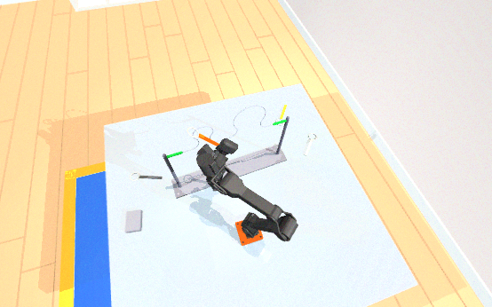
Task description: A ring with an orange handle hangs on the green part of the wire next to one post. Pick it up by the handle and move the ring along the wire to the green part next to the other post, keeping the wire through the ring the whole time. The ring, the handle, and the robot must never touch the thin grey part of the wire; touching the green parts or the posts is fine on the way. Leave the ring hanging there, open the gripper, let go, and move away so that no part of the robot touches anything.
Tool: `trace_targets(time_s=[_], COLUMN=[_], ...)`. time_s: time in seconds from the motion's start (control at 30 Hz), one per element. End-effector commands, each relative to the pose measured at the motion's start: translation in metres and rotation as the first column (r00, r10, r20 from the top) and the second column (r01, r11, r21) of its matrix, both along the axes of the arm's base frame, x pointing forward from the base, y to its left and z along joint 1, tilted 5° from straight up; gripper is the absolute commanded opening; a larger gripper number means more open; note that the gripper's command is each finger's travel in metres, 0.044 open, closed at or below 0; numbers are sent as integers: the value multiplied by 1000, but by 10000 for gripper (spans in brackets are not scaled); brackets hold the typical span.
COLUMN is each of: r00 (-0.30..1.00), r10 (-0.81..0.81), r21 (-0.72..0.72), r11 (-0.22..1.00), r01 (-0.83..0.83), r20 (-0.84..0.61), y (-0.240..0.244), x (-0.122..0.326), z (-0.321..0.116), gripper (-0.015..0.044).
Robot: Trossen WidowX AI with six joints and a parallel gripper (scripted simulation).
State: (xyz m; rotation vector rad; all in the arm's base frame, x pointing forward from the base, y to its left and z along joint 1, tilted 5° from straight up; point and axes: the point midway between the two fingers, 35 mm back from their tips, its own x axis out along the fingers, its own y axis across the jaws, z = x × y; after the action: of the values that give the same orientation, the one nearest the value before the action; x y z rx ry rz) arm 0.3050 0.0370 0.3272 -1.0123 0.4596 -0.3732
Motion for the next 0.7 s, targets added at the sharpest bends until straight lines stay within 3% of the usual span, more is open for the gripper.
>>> trace_targets(time_s=[0.0, 0.67], r00=[1000, 1000], r10=[-3, 11], r21=[-114, -561], r11=[994, 827], r01=[3, -22], r20=[-3, -22], y=[-5, -13], x=[-1, 0], z=[7, 40], gripper=[-150, -150])
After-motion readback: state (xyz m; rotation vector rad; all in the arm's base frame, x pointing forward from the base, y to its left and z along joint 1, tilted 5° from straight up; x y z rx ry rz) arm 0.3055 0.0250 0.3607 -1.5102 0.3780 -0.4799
